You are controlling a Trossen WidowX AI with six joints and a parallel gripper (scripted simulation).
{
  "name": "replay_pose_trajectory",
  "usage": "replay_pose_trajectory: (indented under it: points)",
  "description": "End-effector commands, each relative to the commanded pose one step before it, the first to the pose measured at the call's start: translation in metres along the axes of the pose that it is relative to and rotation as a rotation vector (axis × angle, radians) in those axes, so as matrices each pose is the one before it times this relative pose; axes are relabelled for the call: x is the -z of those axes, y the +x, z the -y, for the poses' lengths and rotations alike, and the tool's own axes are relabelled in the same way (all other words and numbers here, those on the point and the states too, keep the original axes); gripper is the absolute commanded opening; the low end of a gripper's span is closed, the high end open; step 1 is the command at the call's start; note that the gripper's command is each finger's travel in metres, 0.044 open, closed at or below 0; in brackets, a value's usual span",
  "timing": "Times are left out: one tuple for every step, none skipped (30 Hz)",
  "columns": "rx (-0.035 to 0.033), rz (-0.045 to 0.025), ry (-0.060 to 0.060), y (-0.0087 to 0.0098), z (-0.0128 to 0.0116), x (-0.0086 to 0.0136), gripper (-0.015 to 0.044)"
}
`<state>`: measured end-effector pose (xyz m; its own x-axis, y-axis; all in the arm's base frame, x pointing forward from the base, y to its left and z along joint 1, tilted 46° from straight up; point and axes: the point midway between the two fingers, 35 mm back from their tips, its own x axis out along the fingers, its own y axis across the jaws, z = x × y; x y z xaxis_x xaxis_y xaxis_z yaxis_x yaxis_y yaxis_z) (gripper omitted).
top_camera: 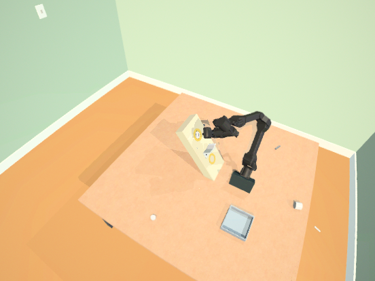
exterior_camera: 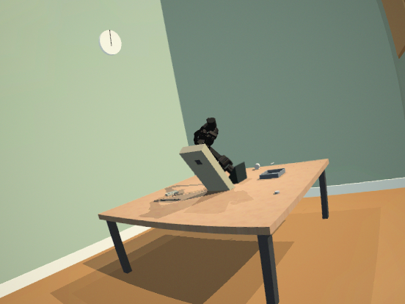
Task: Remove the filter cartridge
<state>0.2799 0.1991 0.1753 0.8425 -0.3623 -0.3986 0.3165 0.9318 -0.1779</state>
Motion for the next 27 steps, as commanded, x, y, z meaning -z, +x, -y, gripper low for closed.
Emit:
replay_pose_trajectory:
  points:
    - [0.00089, -0.0061, -0.0042, 0.00682, 0.00034, 0.00167, 0.0095]
    - [-0.00002, -0.00022, 0.0001, 0.00162, -0.00007, 0.00002, 0.0095]
    - [-0.00003, -0.00017, 0.0001, 0.00162, -0.00006, 0.0, 0.0095]
    - [-0.00003, -0.00011, 0.0001, 0.00162, -0.00005, -0.00001, 0.0095]
    - [-0.00004, -0.00005, 0.0001, 0.00162, -0.00003, -0.00002, 0.0095]
    - [-0.00004, 0.0, 0.0001, 0.00162, -0.00002, -0.00003, 0.0095]
    - [-0.00004, 0.00006, 0.0001, 0.00161, -0.00001, -0.00004, 0.0095]
    - [-0.00005, 0.00011, 0.0001, 0.00161, 0.00001, -0.00005, 0.0095]
    - [-0.00005, 0.00017, 0.0001, 0.00161, 0.00002, -0.00007, 0.0095]
    - [-0.00005, 0.00023, 0.0001, 0.00161, 0.00004, -0.00008, 0.0095]
    - [-0.00005, 0.00028, 0.0, 0.0016, 0.00005, -0.00009, 0.0095]
    - [-0.00005, 0.00034, 0.0, 0.0016, 0.00006, -0.0001, 0.0095]
    - [-0.00004, 0.00039, 0.0, 0.0016, 0.00008, -0.00011, 0.0095]
    - [-0.00004, 0.00045, 0.0, 0.0016, 0.00009, -0.00012, 0.0095]
    - [-0.00004, 0.00051, 0.0, 0.00159, 0.00011, -0.00013, 0.0095]
    - [-0.00003, 0.00056, 0.0, 0.00159, 0.00012, -0.00014, 0.0095]
    - [-0.00003, 0.00062, 0.0, 0.00159, 0.00014, -0.00015, 0.0095]
    - [-0.00002, 0.00068, 0.0, 0.00159, 0.00015, -0.00016, 0.0095]
    - [-0.00001, 0.00073, 0.0, 0.00158, 0.00017, -0.00017, 0.0095]
    - [-0.00001, 0.00079, -0.0001, 0.00158, 0.00018, -0.00018, 0.0095]
    - [0.0, 0.00085, -0.0001, 0.00157, 0.0002, -0.00019, 0.0095]
    - [0.00001, 0.00091, -0.0001, 0.00157, 0.00022, -0.0002, 0.0095]
    - [0.00002, 0.00096, -0.0001, 0.00156, 0.00023, -0.00021, 0.0095]
    - [0.00003, 0.00081, -0.0001, 0.00126, 0.0002, -0.00018, 0.0095]
    - [0.00002, 0.0005, -0.0001, 0.00075, 0.00012, -0.00011, 0.0095]
    - [0.00001, 0.00017, 0.0, 0.00025, 0.00004, -0.00004, 0.0095]
    - [0.0, 0.0, 0.0, 0.0, 0.00012, 0.00017, 0.0095]
